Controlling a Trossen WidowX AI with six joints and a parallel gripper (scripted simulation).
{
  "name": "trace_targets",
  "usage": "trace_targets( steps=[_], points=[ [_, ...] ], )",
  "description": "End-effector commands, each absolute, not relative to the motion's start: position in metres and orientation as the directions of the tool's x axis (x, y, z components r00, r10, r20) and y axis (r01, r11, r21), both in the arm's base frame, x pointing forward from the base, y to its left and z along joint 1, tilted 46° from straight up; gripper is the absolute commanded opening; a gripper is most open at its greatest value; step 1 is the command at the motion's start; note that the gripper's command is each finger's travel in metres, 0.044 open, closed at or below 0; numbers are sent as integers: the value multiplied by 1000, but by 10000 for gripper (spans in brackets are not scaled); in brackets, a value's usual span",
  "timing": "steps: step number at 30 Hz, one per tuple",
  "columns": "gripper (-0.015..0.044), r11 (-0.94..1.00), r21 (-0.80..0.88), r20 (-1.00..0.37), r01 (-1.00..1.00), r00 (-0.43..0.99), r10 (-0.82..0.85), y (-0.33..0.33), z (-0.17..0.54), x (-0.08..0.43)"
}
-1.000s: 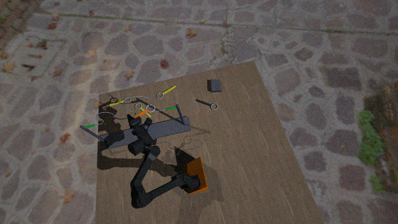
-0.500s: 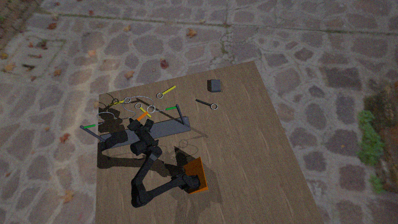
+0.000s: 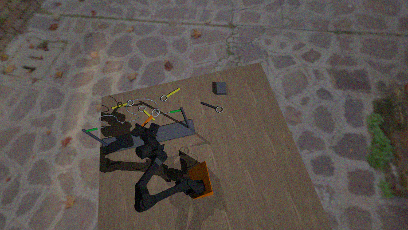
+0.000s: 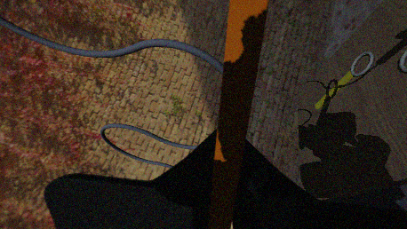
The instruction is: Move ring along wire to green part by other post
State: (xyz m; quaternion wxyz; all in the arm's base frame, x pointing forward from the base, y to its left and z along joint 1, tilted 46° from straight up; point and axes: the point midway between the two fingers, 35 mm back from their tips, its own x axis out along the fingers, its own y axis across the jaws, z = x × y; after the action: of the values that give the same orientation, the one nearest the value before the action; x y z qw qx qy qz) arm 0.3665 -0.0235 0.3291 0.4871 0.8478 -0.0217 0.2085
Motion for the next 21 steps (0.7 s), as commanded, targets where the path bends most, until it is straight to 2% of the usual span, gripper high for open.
trace_targets(
  steps=[1, 9, 21],
  points=[
    [-150, -483, 848, 337, -220, 926, 168, -19, 318, 371],
    [-150, -324, 927, 254, -192, 953, 164, -7, 295, 380],
    [-150, -244, 954, 223, -175, 957, 184, -4, 282, 381]
  ],
)
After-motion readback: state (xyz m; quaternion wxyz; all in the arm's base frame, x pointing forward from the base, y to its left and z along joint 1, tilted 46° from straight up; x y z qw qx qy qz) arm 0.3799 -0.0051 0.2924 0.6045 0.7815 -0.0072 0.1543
